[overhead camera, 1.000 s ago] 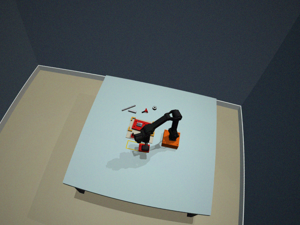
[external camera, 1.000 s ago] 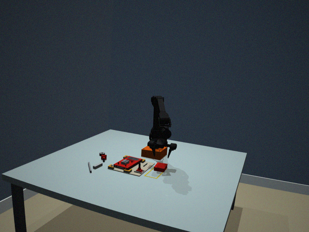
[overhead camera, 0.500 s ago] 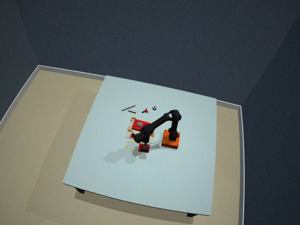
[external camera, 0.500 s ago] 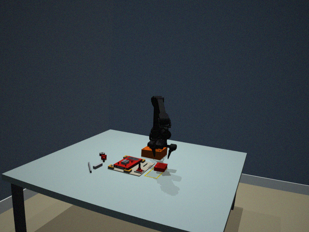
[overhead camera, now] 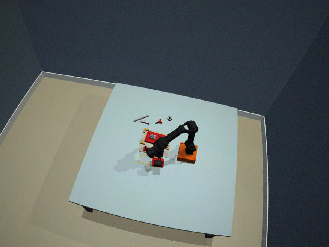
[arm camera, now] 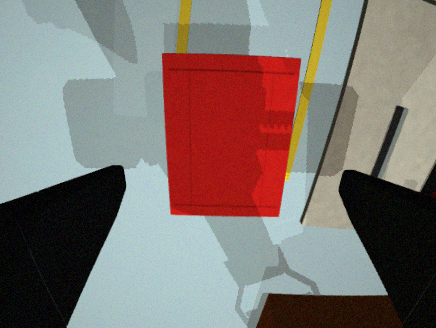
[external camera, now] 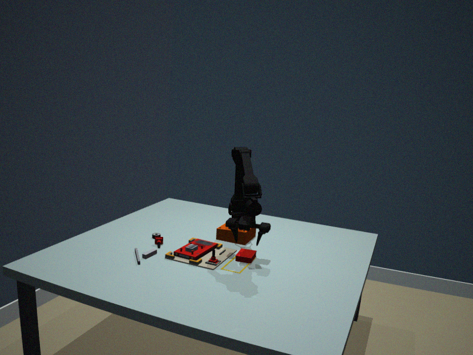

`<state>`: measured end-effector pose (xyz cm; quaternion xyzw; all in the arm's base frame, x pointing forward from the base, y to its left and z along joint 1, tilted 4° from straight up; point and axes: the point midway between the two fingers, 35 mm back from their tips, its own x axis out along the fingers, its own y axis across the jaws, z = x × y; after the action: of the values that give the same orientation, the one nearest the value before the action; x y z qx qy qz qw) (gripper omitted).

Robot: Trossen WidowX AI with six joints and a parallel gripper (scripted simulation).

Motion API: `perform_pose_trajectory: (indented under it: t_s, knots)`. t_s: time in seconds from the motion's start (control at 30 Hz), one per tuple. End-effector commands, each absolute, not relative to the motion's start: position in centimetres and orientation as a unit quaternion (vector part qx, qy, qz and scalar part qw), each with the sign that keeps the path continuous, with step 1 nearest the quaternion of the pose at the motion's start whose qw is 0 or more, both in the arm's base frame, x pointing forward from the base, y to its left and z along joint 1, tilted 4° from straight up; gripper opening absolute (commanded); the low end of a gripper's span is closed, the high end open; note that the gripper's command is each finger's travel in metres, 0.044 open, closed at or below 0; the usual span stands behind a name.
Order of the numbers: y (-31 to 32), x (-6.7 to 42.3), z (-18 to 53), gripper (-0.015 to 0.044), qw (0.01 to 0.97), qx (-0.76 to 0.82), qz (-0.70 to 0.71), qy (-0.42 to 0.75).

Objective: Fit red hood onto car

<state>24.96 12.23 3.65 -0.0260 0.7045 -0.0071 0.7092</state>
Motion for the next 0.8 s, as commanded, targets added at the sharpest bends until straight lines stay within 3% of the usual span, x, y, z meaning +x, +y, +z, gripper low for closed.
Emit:
perform_pose_trajectory:
  t_s: [0.0,0.77]
  knots:
    - [12.2,24.9,3.1,0.0440,0.707,-0.024,-0.009,0.707]
    - [12.2,25.0,1.4,0.0440,0.707,-0.024,-0.009,0.707]
